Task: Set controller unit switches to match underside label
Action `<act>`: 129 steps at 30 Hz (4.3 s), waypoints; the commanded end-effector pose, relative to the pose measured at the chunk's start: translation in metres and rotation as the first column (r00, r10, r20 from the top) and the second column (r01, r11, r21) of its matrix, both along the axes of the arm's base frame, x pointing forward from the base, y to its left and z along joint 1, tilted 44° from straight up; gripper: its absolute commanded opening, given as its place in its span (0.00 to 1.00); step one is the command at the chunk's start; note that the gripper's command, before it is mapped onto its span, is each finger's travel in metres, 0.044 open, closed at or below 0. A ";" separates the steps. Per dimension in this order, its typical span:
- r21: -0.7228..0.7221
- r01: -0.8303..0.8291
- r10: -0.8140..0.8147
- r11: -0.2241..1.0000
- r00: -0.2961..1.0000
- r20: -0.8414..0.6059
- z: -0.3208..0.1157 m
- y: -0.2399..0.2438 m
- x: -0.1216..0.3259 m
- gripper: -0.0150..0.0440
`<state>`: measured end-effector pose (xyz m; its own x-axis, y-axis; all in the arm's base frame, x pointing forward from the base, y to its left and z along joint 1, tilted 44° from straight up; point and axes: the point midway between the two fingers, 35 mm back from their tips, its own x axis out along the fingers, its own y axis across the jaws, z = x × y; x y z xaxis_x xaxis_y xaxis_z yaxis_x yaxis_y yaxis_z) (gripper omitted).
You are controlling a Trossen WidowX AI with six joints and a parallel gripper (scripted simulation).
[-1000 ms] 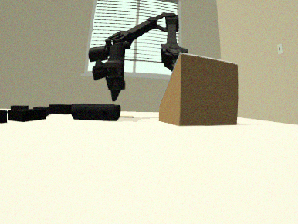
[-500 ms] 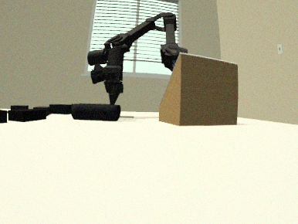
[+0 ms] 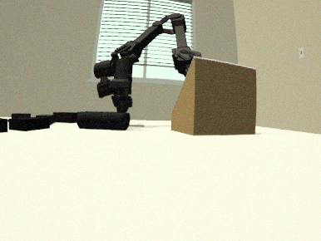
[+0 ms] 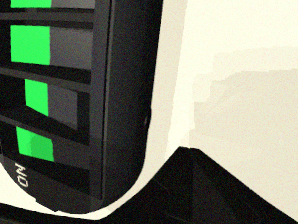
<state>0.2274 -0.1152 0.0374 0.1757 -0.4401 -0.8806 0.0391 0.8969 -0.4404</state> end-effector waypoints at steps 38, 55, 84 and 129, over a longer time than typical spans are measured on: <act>0.002 -0.005 0.005 1.000 1.000 -0.002 -0.018 -0.002 0.002 0.25; 0.003 -0.005 0.005 1.000 1.000 -0.002 -0.029 0.010 0.004 0.25; 0.004 -0.005 0.005 1.000 1.000 -0.002 -0.052 0.037 0.014 0.25; -0.215 0.407 -0.401 0.888 0.913 0.072 0.015 0.067 0.087 0.25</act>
